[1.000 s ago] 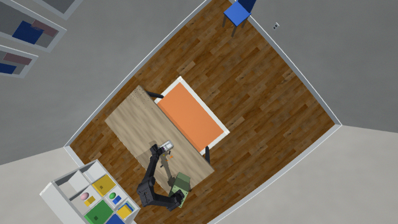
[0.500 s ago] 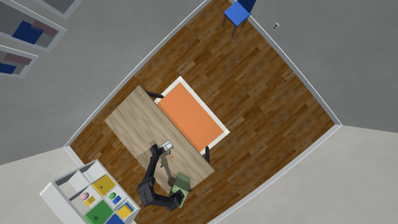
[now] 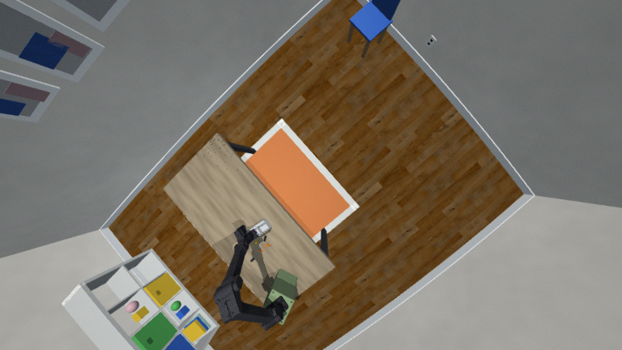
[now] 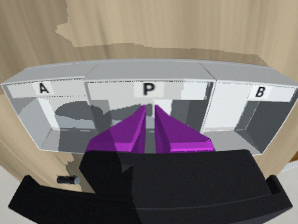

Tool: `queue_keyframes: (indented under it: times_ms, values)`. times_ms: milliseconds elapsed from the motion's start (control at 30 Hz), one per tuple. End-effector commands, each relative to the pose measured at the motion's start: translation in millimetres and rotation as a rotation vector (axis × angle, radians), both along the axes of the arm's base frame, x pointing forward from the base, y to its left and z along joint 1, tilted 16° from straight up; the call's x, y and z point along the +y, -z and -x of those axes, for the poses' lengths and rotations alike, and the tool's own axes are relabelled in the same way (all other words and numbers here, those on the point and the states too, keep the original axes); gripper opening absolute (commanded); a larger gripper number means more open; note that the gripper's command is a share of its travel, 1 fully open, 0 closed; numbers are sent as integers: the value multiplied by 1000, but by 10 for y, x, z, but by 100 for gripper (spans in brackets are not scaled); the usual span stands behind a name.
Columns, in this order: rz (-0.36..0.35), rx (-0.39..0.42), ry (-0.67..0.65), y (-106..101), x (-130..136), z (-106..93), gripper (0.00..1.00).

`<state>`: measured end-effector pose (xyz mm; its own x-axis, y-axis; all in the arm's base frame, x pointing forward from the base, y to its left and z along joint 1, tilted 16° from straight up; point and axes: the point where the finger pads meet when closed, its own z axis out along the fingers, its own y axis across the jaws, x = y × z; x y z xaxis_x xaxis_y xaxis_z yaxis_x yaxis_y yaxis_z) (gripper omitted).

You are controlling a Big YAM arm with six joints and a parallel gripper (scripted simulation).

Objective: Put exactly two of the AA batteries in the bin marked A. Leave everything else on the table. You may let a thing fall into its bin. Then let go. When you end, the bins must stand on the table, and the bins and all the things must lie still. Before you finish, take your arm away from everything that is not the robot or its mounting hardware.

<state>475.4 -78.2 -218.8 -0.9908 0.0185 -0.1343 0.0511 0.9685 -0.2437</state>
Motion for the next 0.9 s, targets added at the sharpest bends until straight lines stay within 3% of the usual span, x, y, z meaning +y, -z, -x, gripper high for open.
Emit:
queue_keyframes:
  times_ms: [0,33,100,233,700,800,867]
  values:
    - [-1,-23,-4,-59,12,-107,9]
    - [-4,-12,-4,-29,29,-85,9]
    - [-3,-27,-5,-176,65,-108,9]
    - [-4,-21,-10,-126,94,-87,9]
    - [-3,-23,-7,-372,138,-52,9]
    - [-3,-8,1,-341,115,6,9]
    - [-2,-23,-7,-487,174,-35,9]
